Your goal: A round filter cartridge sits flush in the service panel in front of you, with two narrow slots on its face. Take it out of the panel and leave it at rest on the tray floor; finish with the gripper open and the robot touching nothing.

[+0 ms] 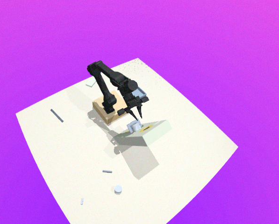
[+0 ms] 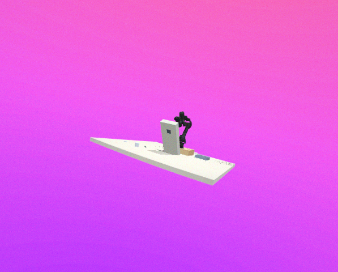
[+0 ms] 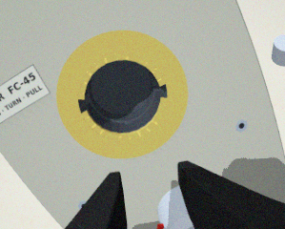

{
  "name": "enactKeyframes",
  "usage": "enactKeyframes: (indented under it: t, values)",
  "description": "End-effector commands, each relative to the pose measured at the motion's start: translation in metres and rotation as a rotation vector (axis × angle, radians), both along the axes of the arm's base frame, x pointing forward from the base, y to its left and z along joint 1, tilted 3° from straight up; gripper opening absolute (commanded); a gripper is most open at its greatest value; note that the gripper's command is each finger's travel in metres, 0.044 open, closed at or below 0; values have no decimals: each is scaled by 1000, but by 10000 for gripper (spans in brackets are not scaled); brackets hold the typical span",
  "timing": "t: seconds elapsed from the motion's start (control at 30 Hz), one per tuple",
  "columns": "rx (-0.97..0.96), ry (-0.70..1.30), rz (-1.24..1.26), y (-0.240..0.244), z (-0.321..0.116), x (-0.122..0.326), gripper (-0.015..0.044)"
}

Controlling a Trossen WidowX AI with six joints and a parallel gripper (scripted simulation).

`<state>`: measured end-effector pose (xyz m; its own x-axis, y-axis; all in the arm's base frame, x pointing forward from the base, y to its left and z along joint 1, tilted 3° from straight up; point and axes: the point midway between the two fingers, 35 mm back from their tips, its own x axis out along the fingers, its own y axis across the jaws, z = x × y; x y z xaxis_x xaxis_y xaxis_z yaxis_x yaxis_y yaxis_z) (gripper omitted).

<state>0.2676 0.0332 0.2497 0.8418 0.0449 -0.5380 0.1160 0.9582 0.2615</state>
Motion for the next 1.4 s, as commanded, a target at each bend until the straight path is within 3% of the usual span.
enactKeyframes:
  t: [0.0,0.03,0.4,0.53,0.73,1.37]
  values:
    - [-6,1,1,1,19,9,114]
    - [-6,1,1,1,19,9,114]
    - [2,-7,0,4,90,1,403]
    - [-104,123,62,1,50,-4,305]
    - [-291,413,234,-6,-31,-29,305]
    - [-296,420,240,-6,-50,-18,305]
